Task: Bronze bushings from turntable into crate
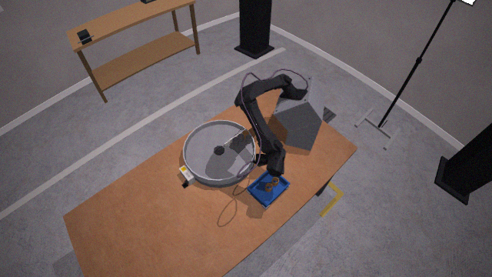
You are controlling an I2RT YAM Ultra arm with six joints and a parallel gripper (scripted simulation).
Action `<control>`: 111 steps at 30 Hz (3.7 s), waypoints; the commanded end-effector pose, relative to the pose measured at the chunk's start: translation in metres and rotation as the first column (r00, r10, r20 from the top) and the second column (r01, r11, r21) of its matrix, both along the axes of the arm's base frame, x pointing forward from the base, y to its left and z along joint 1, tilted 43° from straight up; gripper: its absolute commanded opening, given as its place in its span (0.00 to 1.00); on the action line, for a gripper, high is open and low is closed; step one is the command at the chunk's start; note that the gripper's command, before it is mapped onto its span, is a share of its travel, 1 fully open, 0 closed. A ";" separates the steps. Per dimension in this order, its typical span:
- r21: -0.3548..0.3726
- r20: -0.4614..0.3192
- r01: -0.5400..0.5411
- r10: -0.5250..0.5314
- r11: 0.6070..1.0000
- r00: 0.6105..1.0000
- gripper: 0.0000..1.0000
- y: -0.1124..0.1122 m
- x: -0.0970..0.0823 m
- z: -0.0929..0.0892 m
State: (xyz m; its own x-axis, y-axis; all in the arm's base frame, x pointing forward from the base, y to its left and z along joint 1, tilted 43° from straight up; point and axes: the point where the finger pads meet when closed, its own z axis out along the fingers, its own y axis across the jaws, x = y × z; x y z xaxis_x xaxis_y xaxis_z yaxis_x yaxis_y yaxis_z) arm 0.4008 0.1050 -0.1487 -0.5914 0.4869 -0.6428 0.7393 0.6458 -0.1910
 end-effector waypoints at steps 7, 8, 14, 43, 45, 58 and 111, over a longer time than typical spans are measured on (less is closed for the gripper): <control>0.021 0.044 -0.021 0.020 1.000 0.999 0.15 -0.065 -0.017 0.057; 0.021 0.044 -0.021 0.020 1.000 0.999 0.15 -0.065 -0.017 0.057; 0.020 0.045 -0.021 0.020 1.000 0.999 0.15 -0.153 -0.050 0.105; 0.005 0.072 -0.031 0.031 1.000 0.997 0.15 -0.221 -0.067 0.152; 0.005 0.072 -0.031 0.031 1.000 0.997 0.15 -0.221 -0.067 0.152; 0.005 0.071 -0.031 0.031 1.000 0.997 0.15 -0.221 -0.067 0.152; 0.004 0.080 -0.032 0.031 0.999 0.996 0.15 -0.223 -0.060 0.159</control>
